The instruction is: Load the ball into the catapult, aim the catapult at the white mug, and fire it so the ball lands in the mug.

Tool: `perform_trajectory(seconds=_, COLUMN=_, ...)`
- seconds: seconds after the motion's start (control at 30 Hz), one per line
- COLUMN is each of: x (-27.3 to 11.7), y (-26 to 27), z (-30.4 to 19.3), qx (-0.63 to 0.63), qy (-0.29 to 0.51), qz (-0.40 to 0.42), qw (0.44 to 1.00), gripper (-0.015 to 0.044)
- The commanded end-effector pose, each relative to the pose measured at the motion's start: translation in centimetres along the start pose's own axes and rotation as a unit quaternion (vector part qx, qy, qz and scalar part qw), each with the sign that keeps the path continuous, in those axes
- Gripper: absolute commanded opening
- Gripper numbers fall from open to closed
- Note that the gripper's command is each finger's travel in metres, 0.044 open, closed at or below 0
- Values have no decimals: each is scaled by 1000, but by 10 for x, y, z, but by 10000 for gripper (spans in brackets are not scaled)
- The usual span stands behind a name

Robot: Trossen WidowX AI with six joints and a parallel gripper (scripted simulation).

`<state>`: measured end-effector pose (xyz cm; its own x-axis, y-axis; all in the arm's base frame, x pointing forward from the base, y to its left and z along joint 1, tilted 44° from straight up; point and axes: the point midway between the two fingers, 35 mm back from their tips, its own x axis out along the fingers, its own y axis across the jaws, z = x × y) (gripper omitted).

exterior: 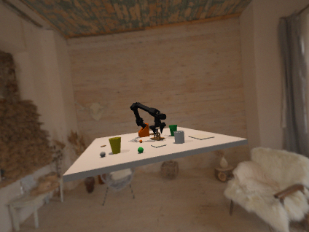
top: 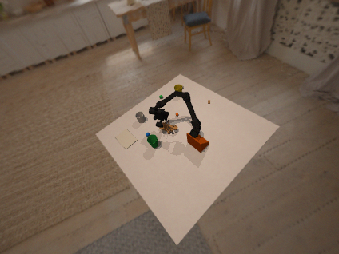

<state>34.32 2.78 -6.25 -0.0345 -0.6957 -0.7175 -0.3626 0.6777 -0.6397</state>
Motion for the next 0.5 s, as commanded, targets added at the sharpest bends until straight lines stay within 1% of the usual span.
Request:
perform_trajectory(seconds=0.0, x=-66, y=1, z=2, qx=5, qy=-18, qz=2, qw=1000, gripper=440)
perform_trajectory(seconds=0.07, x=-77, y=1, z=0, qx=5, qy=-18, qz=1, qw=1000, gripper=440)
perform_trajectory(seconds=0.17, x=-77, y=1, z=0, qx=5, qy=-18, qz=1, qw=1000, gripper=440)
perform_trajectory(seconds=0.2, x=-65, y=3, z=4, qx=1, qy=-24, qz=-1, qw=1000, gripper=440)
perform_trajectory(seconds=0.33, x=-65, y=3, z=4, qx=1, qy=-24, qz=-1, qw=1000, gripper=440)
perform_trajectory(seconds=0.47, x=-73, y=0, z=-2, qx=5, qy=-24, qz=-3, qw=1000, gripper=440)
